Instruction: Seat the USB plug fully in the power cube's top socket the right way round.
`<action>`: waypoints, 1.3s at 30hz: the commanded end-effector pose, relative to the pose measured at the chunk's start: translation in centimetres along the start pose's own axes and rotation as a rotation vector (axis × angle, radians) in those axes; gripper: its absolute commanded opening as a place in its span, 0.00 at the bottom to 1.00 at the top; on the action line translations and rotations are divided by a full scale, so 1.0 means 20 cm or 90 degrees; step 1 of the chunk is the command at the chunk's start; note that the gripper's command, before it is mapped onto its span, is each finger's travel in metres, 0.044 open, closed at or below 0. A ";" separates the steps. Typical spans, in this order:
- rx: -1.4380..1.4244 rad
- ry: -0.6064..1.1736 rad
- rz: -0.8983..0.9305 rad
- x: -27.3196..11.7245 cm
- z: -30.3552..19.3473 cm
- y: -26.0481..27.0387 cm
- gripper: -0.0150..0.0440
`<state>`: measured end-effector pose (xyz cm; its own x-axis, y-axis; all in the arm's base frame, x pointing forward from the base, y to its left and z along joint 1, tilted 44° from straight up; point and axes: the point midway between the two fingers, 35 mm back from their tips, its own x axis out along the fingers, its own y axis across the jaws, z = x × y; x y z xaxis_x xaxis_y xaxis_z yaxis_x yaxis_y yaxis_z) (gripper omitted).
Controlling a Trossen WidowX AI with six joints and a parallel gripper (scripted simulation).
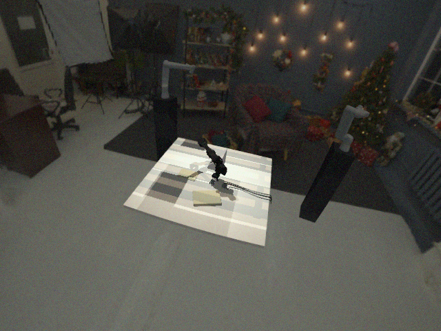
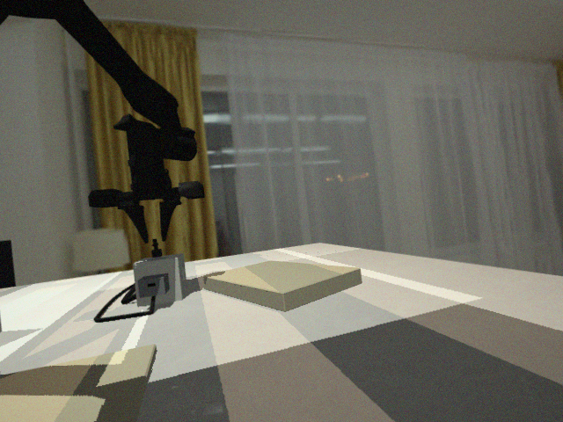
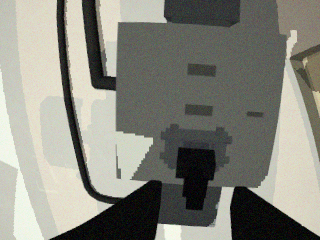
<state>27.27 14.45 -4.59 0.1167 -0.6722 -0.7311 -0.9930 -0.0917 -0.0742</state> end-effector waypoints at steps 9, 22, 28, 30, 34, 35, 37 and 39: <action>0.000 0.000 0.000 0.00 0.00 0.00 0.25; 0.000 0.000 0.001 0.00 0.00 0.00 0.25; 0.000 0.000 0.001 -0.02 0.00 0.00 0.25; 0.000 0.000 0.001 -0.03 0.00 0.00 0.25; 0.000 0.000 0.001 -0.04 0.00 0.00 0.25; 0.000 0.000 0.001 -0.05 0.00 0.00 0.25; 0.000 0.000 0.001 -0.06 0.00 0.00 0.25; 0.000 -0.001 0.001 -0.06 0.00 0.00 0.25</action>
<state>27.02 14.87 -3.94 0.1139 -0.6778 -0.7264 -0.9931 -0.0970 -0.0651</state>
